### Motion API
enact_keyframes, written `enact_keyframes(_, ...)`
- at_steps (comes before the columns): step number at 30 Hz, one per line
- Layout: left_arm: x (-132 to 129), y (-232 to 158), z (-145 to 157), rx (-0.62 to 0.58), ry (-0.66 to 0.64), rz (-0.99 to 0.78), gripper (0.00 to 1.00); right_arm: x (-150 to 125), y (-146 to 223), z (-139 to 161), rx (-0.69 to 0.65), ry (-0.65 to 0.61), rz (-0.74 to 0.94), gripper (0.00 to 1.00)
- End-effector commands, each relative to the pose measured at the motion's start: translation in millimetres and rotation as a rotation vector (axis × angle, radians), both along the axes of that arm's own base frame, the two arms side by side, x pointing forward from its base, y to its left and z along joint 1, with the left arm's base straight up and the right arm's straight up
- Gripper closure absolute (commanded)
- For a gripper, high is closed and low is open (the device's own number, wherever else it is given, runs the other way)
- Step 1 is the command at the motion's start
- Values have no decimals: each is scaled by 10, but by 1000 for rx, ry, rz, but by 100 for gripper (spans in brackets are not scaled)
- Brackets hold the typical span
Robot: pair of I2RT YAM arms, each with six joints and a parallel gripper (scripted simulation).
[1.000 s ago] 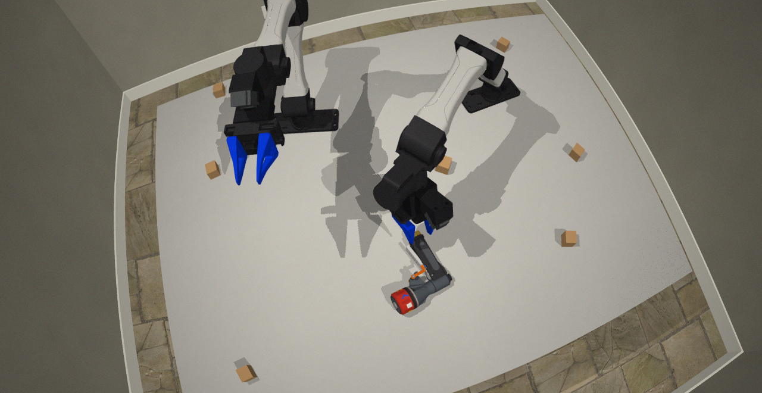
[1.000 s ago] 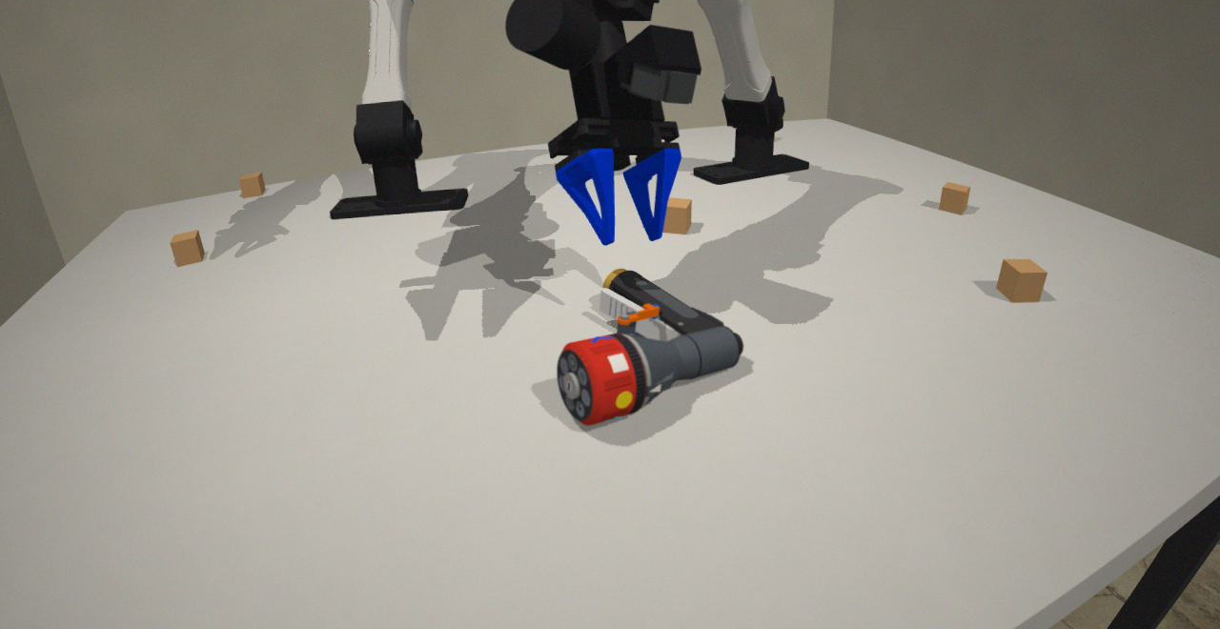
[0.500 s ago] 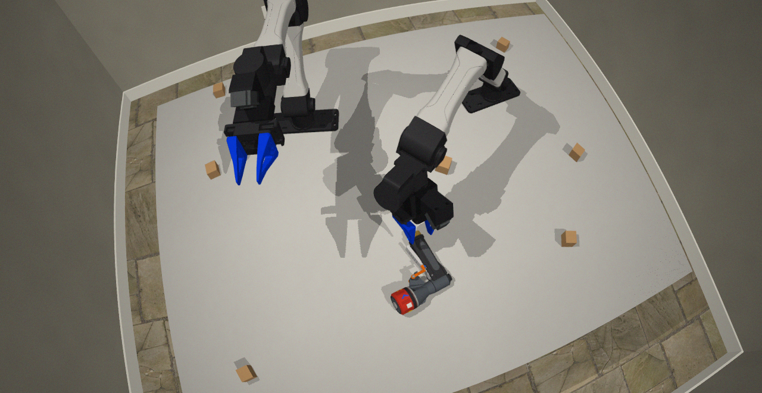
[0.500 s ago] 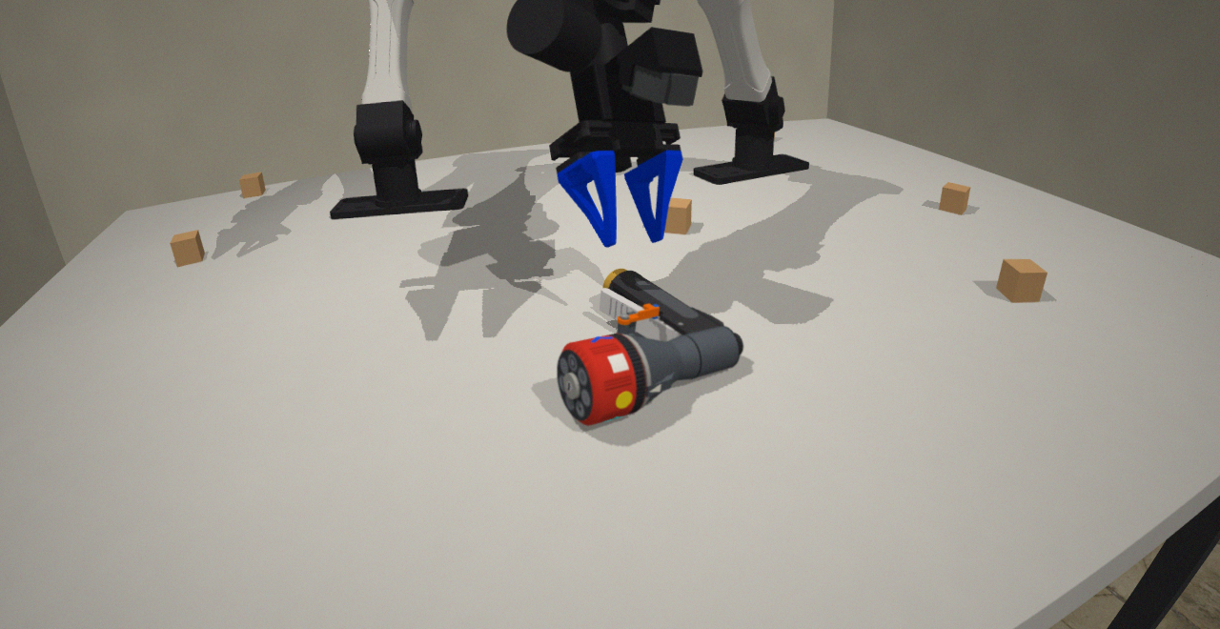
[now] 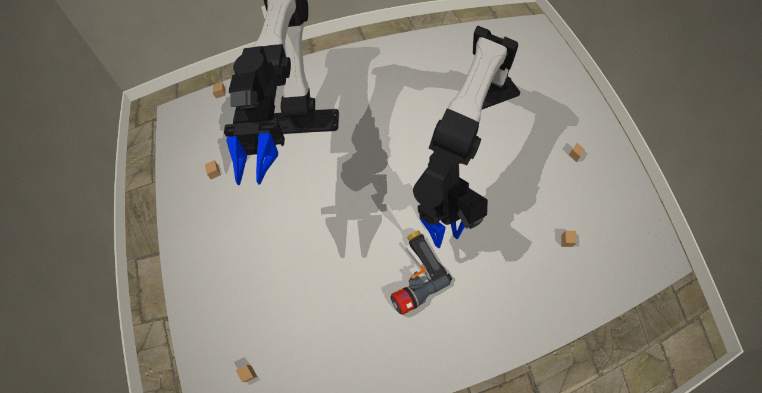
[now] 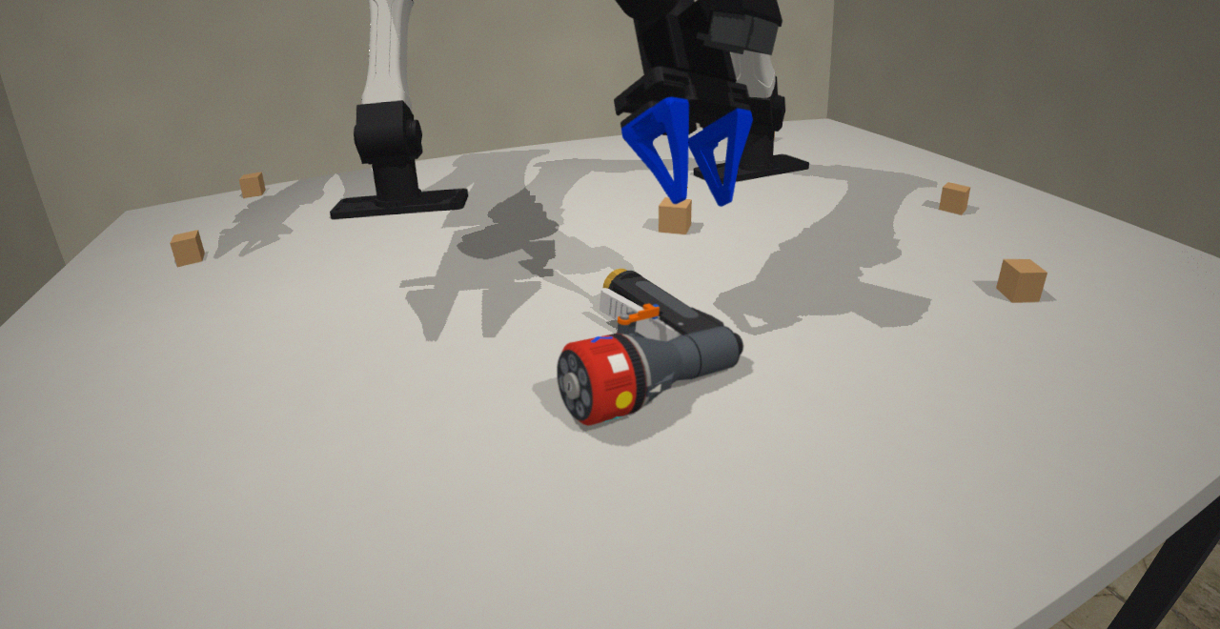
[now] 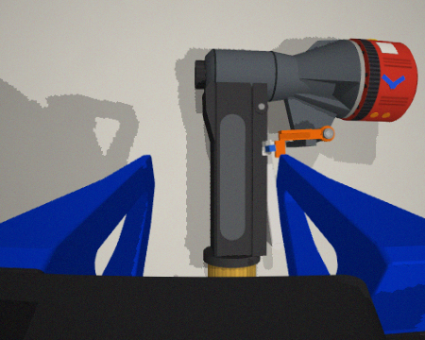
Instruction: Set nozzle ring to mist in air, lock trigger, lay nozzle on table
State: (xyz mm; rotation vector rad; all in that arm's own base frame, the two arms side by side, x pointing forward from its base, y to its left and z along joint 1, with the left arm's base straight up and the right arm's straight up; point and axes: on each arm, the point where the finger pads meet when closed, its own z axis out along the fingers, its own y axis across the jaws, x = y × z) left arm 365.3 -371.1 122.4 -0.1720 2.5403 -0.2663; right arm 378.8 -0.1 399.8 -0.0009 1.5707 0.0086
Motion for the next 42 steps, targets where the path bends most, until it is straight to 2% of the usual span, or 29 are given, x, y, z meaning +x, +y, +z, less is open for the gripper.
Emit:
enact_keyframes(1,121,61,213,-55,-50,-36,50,-4,59,241,-5,-59,12,63)
enact_keyframes(11,473,558,699,-110,-167,-40,50,57,24,98,-7,-19,2,63)
enact_keyframes(15,516,646,792,-118,-192,-46,50,11,11,62,-5,-14,0,63)
enact_keyframes(20,642,947,1018,-127,-258,-37,50,100,-7,-108,-6,35,-5,63)
enact_keyframes(24,715,1173,1206,-132,-317,-39,50,15,-6,70,-9,-22,-7,63)
enact_keyframes(29,776,1458,1431,-131,-393,-41,50,19,11,43,-9,-16,-3,63)
enact_keyframes(32,782,1510,1470,-129,-407,-42,50,1,3,74,-6,-22,-4,63)
enact_keyframes(42,794,2130,1906,-90,-571,-30,50,-2,16,169,-9,-40,-1,63)
